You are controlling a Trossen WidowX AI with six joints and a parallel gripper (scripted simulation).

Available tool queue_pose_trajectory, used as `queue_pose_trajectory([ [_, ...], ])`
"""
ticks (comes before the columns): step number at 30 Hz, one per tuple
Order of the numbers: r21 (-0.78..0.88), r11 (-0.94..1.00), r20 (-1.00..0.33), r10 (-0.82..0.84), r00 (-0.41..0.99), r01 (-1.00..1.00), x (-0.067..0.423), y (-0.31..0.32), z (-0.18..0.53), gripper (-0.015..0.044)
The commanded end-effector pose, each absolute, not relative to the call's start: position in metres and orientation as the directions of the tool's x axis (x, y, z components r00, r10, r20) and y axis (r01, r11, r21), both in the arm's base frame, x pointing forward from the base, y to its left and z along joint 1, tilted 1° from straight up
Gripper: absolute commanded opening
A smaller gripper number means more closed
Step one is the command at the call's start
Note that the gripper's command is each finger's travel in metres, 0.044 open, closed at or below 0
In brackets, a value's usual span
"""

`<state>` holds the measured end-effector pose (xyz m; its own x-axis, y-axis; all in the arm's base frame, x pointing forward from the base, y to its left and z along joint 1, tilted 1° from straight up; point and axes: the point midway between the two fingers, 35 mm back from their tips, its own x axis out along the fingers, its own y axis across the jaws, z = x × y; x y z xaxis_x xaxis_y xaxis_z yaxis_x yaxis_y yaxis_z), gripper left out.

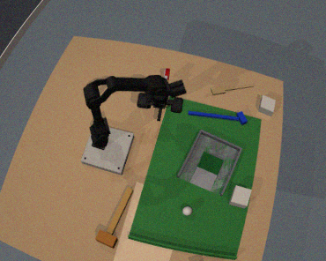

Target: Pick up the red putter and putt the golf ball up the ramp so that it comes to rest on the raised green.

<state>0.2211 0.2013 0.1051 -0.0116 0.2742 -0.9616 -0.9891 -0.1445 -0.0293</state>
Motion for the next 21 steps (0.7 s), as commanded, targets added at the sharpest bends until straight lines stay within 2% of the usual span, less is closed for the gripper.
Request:
queue_pose_trajectory([
  [1,-0.016,-0.154,-0.965,0.261,-0.025,-0.988,0.22,0.201,0.087,0.044],
  [21,-0.016,-0.154,-0.965,0.26,-0.025,-0.988,0.22,0.2,0.057,0.044],
])
